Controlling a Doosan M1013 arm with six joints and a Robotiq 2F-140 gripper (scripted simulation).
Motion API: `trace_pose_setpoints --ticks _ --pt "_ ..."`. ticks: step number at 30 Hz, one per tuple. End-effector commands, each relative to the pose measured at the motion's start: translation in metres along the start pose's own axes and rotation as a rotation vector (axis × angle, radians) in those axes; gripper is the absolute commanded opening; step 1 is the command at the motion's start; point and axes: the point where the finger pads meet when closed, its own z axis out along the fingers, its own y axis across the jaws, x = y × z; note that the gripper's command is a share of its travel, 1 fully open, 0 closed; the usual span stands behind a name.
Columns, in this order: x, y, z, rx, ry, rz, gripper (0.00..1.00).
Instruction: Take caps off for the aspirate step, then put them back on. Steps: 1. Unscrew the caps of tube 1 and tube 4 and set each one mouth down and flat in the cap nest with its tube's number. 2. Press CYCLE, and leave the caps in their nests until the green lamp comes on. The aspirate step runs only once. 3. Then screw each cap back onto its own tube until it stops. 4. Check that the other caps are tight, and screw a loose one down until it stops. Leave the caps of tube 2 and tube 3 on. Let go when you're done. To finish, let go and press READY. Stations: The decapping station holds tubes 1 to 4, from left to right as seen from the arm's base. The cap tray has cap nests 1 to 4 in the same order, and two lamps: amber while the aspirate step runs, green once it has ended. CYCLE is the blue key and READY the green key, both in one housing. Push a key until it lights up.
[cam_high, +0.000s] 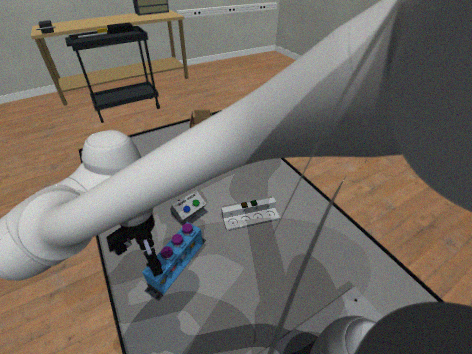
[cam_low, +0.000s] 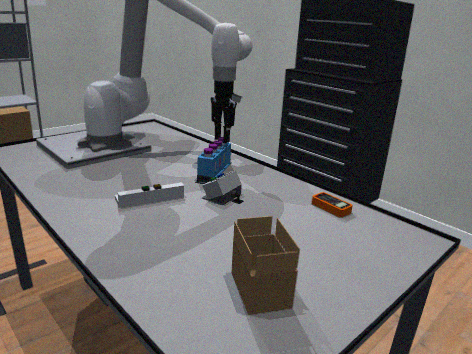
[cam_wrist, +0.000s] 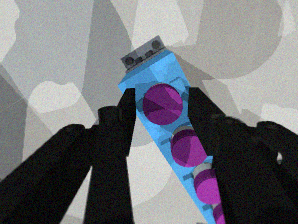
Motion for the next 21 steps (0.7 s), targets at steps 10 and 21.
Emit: trace_pose_setpoints --ticks 10,21 --pt "0.0002 0.0003 -0.0006 -0.002 -0.003 0.005 0.30" --pt "0.0003 0.0003 -0.0007 -0.001 -0.004 -0.295 0.30"
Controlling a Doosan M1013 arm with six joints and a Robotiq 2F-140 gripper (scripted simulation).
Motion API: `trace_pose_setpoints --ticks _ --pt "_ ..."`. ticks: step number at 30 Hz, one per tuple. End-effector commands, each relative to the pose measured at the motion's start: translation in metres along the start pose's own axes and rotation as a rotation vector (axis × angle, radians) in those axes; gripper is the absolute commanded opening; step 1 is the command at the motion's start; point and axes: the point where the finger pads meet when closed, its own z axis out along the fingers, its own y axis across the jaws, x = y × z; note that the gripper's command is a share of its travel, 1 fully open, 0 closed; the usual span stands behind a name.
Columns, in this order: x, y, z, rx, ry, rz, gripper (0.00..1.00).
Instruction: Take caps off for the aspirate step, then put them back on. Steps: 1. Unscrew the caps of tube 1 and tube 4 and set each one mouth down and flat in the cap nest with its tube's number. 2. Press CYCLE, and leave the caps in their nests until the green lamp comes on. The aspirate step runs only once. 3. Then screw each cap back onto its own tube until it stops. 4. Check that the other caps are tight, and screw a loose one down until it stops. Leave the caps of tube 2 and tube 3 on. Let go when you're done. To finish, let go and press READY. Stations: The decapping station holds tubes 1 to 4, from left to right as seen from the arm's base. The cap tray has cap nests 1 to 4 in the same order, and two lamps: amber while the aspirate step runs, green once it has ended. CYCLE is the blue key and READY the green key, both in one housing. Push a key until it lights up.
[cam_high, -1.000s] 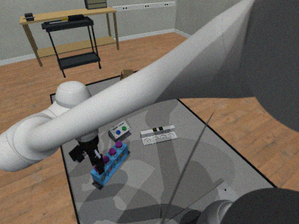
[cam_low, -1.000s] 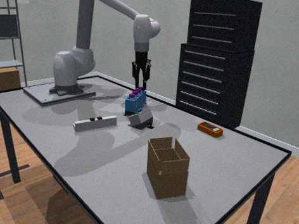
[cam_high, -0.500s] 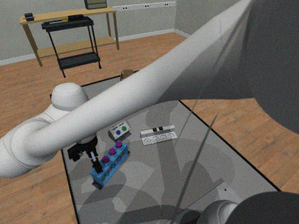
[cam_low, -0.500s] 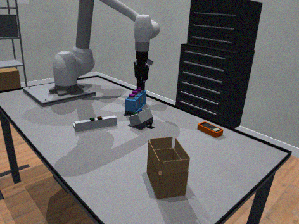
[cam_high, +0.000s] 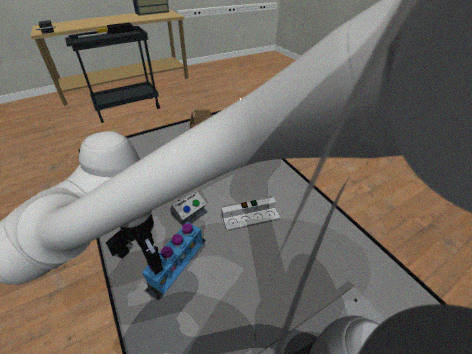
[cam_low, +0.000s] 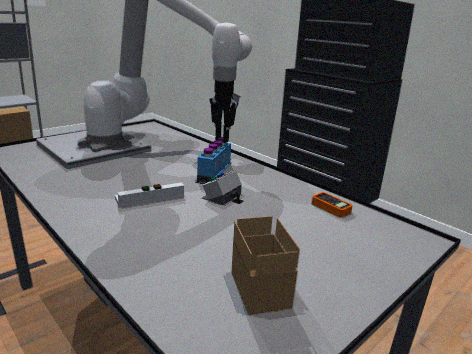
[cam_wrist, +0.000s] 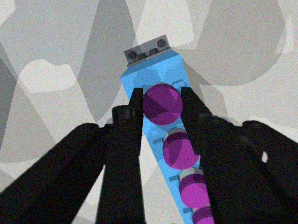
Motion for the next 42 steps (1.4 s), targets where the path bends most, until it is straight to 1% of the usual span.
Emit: trace_pose_setpoints --ticks 1,16,23,24,36,39,42 --pt "0.0002 0.0004 -0.0006 0.002 0.009 -0.133 0.30" --pt "0.0001 0.0004 -0.0009 -0.002 0.009 -0.880 0.30" --pt "0.0001 0.0004 -0.0010 -0.002 0.010 -0.880 0.30" --pt "0.0001 0.0004 -0.0010 -0.002 0.010 -0.880 0.41" --pt "0.0001 0.0003 -0.0010 -0.002 0.009 -0.880 0.41" --pt "0.0001 0.0004 -0.0009 -0.001 0.010 -0.630 0.41" --pt "0.0001 0.0004 -0.0009 0.000 0.010 -0.480 0.41"
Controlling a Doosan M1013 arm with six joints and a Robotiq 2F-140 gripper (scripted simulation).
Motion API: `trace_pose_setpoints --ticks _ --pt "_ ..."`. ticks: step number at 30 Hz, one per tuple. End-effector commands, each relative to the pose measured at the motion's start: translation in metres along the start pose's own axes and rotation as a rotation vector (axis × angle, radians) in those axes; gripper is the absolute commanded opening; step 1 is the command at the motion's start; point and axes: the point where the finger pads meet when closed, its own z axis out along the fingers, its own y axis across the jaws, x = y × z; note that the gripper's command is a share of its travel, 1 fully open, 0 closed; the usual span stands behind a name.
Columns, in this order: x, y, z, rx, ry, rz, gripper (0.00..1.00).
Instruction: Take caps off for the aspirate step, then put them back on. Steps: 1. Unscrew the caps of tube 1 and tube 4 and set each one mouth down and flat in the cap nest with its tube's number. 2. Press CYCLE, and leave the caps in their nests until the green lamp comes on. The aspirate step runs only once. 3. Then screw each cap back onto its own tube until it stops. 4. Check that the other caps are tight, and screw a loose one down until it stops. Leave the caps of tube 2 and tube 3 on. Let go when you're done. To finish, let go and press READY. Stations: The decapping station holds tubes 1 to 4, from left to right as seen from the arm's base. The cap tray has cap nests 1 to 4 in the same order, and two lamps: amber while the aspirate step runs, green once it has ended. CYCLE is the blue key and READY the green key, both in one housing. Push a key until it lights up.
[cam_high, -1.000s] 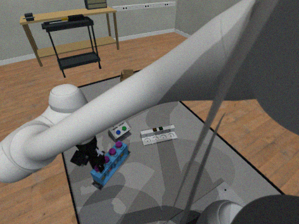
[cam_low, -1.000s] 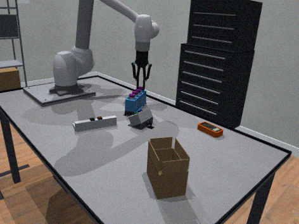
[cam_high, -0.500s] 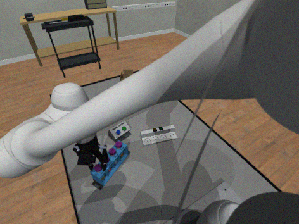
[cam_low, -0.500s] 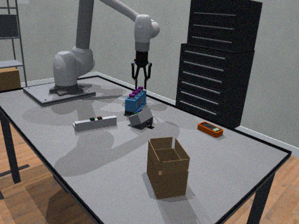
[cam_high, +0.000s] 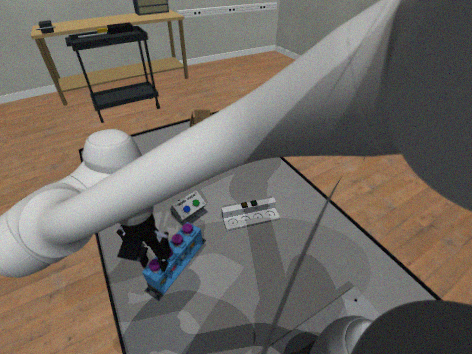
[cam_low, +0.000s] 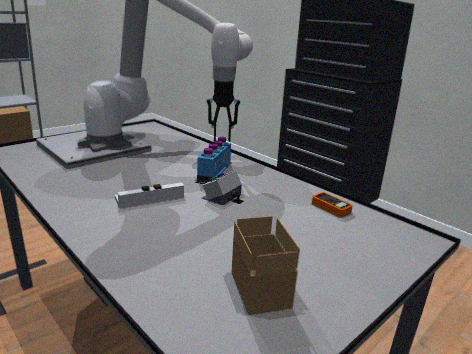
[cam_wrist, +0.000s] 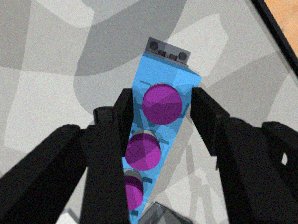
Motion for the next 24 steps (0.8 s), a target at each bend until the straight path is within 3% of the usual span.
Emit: trace_pose_setpoints --ticks 1,8,10,13,21,22,24 --pt "0.0001 0.0002 -0.0005 0.002 -0.011 0.279 0.41" --pt "0.0001 0.0002 -0.0005 -0.001 -0.010 0.628 0.41" --pt "0.0001 0.0002 -0.0005 -0.001 -0.010 0.628 0.41" --pt "0.0001 0.0002 -0.0005 -0.002 -0.010 0.851 0.41" --pt "0.0001 0.0002 -0.0005 -0.002 -0.012 0.874 0.41" --pt "0.0001 0.0002 -0.0005 -0.002 -0.012 0.874 0.30" --pt "0.0001 0.0002 -0.0005 -0.002 -0.012 0.874 0.30"
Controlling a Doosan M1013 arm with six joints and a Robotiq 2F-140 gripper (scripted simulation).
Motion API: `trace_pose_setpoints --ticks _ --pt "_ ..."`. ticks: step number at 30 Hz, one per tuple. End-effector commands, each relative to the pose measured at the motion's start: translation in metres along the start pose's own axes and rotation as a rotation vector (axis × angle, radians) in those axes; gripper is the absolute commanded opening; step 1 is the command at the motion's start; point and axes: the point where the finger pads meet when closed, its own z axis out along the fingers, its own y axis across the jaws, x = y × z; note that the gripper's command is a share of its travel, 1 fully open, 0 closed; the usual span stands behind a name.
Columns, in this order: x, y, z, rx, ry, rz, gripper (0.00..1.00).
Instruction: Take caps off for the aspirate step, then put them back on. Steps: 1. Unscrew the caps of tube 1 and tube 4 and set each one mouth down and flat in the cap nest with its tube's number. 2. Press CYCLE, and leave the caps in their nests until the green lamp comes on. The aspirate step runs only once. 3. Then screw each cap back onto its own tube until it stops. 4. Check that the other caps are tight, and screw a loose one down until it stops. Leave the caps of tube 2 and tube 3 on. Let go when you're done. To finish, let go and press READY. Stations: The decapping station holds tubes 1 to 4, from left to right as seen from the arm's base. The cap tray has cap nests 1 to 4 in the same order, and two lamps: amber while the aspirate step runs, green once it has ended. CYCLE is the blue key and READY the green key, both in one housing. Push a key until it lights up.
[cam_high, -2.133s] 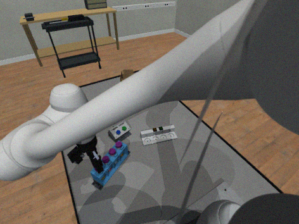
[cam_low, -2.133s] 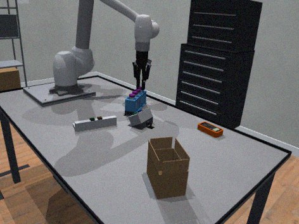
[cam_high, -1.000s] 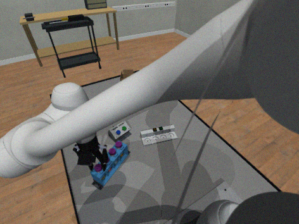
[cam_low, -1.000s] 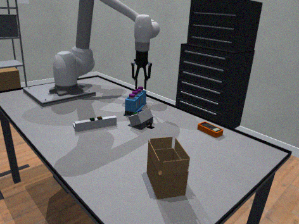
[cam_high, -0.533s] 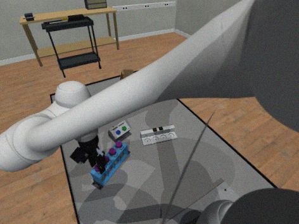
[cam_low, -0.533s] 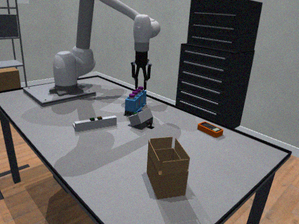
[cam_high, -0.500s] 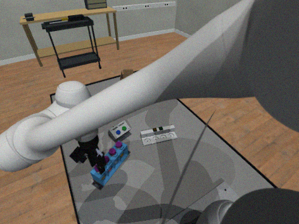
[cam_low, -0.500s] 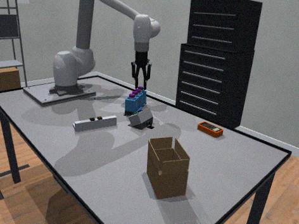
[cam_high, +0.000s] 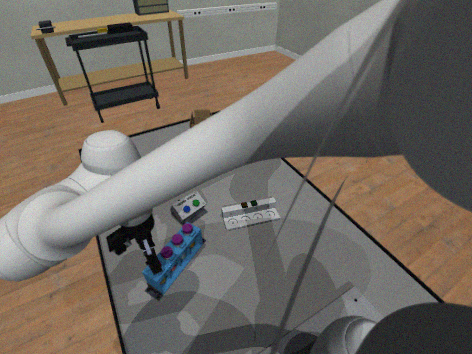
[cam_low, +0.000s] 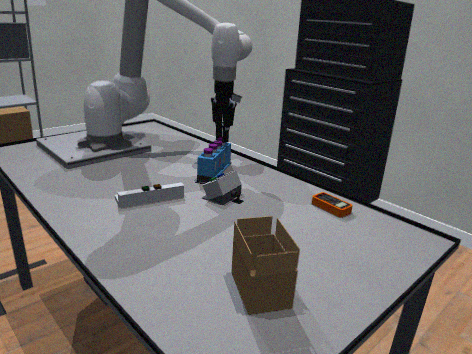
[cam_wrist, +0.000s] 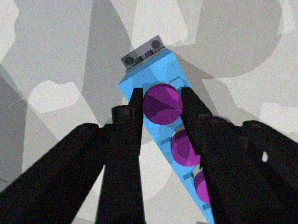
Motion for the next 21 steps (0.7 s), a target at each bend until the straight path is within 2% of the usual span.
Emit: trace_pose_setpoints --ticks 1,12,18,21 --pt "0.0003 0.0003 -0.0006 -0.001 -0.001 0.002 0.30" --pt "0.0003 0.0003 -0.0006 -0.001 0.000 0.002 0.30" --pt "0.0004 0.0002 -0.0007 -0.001 -0.001 -0.298 0.30" --pt "0.0003 0.0003 -0.0008 -0.001 -0.001 -0.348 0.30"
